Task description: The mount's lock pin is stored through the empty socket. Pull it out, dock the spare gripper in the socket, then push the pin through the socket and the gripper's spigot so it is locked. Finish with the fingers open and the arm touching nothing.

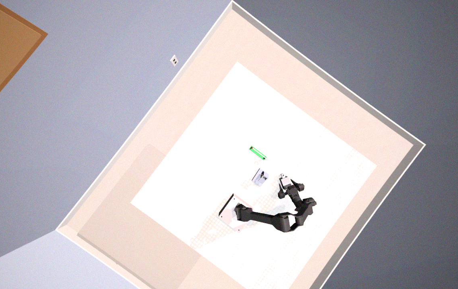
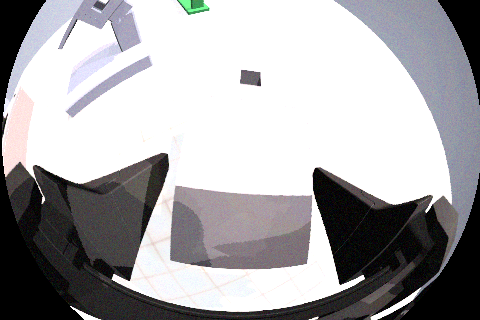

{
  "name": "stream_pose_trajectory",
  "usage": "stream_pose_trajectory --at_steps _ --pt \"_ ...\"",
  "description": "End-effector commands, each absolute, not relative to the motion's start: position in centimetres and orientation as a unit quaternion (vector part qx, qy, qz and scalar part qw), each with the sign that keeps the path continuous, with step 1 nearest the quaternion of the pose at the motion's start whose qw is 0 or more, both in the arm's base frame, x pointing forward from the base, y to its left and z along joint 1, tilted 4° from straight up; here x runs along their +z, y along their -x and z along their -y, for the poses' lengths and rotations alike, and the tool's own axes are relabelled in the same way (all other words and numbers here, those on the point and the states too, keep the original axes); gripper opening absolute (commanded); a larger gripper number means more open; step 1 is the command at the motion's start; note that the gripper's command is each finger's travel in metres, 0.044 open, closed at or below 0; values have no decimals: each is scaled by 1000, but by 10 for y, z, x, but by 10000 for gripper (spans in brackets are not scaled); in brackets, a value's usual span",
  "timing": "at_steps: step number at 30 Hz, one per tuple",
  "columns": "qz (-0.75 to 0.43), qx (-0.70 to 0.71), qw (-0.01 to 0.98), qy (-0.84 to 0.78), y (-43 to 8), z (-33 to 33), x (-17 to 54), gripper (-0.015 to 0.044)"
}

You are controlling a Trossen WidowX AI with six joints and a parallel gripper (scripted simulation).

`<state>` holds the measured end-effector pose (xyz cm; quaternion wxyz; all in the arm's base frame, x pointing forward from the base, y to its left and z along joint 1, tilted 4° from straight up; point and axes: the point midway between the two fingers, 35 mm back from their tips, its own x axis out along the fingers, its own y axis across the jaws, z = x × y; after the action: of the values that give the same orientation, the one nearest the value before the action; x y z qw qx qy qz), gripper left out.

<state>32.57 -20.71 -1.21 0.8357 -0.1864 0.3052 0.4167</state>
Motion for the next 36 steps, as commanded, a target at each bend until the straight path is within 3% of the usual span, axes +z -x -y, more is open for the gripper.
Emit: stream_pose_trajectory --at_steps 1,3,10,17,25,36 --pt "-305 417 837 182 -326 206 -18 440" --pt "-305 417 837 182 -326 206 -18 440" --pt "-305 417 837 182 -326 206 -18 256" --pt "-305 417 837 182 -325 206 -18 210" --pt "-305 417 837 183 -326 209 12 0" --pt "-305 417 837 183 -318 209 91 0"
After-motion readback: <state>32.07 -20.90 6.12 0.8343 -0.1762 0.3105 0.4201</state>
